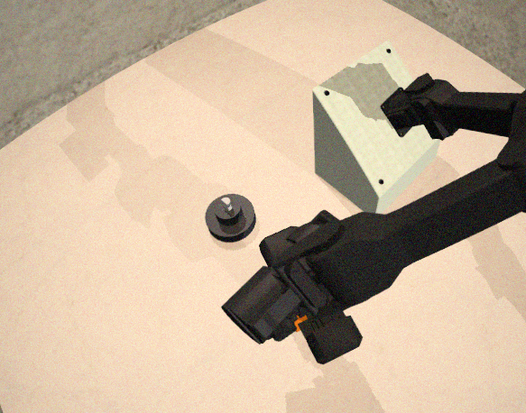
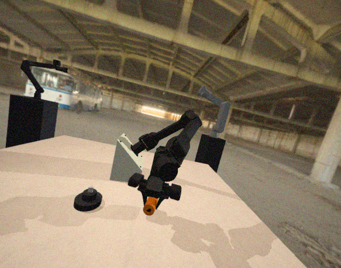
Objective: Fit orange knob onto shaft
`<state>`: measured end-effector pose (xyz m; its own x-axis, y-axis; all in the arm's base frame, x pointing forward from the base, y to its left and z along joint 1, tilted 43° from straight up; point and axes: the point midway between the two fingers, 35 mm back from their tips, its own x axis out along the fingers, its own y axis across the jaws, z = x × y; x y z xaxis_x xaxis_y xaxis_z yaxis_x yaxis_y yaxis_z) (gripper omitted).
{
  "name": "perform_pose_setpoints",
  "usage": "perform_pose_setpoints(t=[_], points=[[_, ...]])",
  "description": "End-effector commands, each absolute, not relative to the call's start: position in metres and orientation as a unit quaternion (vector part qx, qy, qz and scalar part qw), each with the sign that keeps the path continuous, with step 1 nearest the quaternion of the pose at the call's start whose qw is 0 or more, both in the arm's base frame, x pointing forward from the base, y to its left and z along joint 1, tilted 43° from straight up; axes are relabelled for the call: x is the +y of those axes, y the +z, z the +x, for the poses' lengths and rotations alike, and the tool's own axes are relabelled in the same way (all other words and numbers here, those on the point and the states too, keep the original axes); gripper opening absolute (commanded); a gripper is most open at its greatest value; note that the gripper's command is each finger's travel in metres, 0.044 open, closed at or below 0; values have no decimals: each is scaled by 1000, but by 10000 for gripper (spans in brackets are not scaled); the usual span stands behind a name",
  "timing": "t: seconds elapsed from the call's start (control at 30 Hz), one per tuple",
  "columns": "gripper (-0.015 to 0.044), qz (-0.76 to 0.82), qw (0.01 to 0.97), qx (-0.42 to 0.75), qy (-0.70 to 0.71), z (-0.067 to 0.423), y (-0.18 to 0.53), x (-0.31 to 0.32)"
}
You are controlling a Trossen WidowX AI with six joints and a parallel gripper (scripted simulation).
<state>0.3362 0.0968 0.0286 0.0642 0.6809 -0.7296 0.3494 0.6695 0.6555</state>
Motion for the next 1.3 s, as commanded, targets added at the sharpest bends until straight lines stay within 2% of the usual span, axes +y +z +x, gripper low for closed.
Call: perform_pose_setpoints(t=[0.0,0.27,0.73,1.0,1.27], points=[[179,422,595,678,92,336,29,97],[179,436,585,680,76,336,29,97],[179,562,466,678,-87,336,29,97],[179,572,452,676,-102,336,29,97],[179,629,370,656,-194,336,29,97]])
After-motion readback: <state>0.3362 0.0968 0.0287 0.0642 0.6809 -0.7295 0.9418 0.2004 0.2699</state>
